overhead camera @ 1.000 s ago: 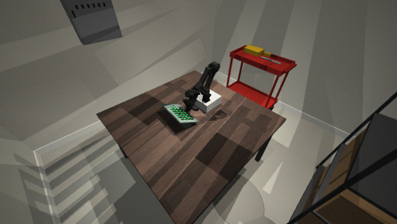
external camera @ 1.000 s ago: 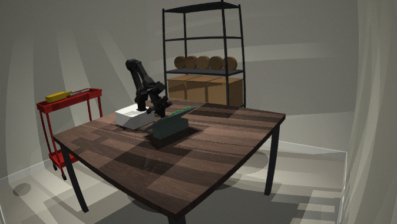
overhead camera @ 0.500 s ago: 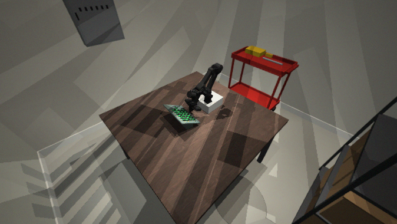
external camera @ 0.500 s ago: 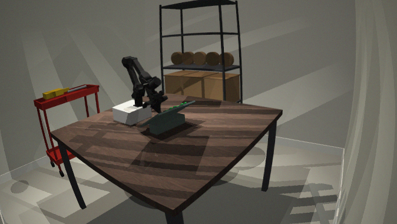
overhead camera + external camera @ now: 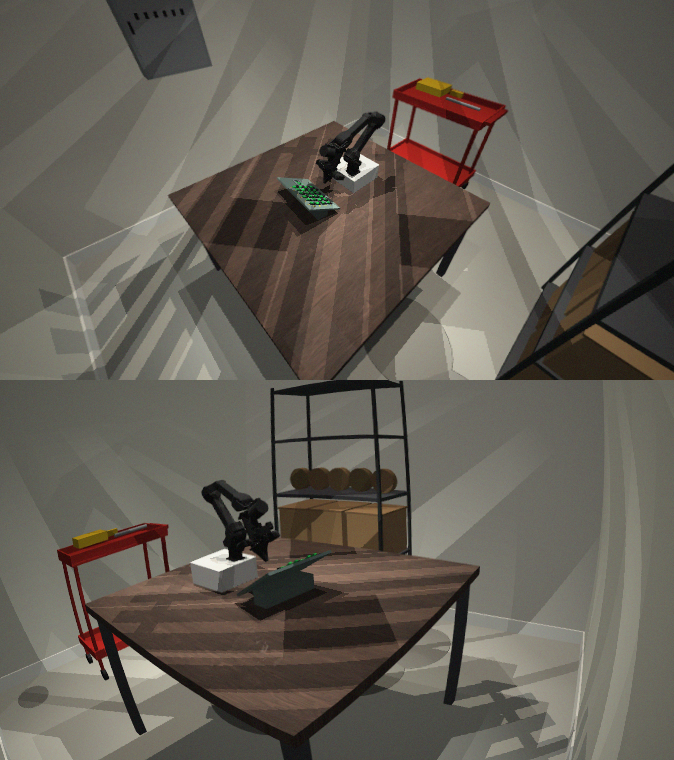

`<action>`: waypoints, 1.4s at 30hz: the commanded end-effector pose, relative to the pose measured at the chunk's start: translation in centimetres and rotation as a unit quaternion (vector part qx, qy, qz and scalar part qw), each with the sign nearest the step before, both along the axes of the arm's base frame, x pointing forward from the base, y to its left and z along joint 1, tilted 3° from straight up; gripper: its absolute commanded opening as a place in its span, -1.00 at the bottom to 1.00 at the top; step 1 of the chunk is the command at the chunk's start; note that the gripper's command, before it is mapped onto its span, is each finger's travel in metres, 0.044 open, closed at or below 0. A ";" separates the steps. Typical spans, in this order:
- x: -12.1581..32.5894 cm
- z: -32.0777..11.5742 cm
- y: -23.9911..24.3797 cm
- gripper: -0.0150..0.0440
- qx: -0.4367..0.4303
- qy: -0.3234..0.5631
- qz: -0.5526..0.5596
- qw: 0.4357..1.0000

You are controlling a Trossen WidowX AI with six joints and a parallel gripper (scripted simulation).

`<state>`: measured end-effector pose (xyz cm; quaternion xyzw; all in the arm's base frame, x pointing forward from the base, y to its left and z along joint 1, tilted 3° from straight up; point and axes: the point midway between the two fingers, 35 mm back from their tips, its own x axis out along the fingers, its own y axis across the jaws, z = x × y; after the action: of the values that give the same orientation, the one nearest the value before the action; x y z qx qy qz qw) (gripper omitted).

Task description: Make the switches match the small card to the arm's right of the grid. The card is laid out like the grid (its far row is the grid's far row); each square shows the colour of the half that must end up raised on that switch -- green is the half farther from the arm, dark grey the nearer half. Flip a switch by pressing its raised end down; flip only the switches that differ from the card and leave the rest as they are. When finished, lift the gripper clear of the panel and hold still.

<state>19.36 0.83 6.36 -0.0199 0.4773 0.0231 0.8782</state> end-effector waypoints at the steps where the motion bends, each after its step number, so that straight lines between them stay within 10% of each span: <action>1: 0.7 0.8 -1.6 -0.49 -0.002 -0.001 -0.001 1.000; 42: 4.7 -2.4 -5.8 -0.49 -0.002 0.004 -0.001 1.000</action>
<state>24.02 -5.00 4.64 -0.0243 0.4745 0.0228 0.8796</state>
